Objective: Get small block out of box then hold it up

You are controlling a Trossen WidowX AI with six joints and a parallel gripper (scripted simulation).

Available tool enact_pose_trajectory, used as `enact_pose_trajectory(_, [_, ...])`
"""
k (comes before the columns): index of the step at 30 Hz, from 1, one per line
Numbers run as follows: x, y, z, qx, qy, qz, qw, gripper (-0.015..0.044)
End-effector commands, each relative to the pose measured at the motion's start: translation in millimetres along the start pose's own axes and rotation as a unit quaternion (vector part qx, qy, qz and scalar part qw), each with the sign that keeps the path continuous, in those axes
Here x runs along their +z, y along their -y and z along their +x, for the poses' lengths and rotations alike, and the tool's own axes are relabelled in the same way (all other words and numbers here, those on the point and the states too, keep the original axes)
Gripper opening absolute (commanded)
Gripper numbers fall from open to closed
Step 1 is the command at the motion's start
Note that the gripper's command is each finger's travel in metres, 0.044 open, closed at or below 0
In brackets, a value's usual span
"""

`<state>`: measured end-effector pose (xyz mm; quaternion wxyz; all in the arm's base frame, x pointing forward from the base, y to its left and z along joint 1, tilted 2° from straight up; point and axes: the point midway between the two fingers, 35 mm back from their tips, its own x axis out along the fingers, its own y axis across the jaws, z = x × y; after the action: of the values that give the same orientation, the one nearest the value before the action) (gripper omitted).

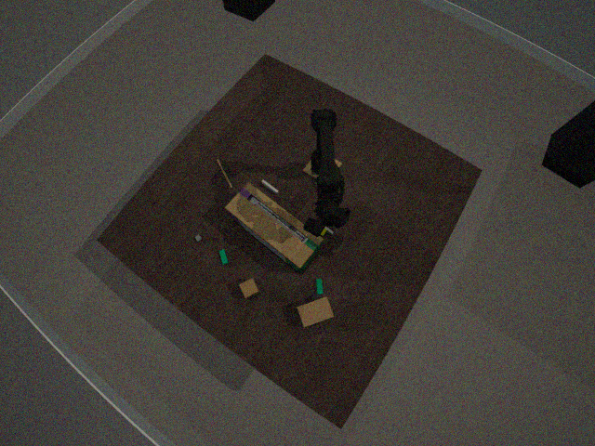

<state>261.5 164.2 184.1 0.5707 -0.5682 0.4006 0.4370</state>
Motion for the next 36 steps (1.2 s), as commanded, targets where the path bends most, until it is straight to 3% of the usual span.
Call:
enact_pose_trajectory(1, [2,-8,-5,-0.031,-0.057,-0.447,0.892,0.0285])
enact_pose_trajectory(12, [6,-10,-8,-0.026,-0.086,-0.665,0.742,0.0285])
enact_pose_trajectory(32, [6,-10,-8,-0.026,-0.086,-0.665,0.741,0.0285])
enact_pose_trajectory(36, [8,-16,26,-0.026,-0.086,-0.665,0.741,0.0285])
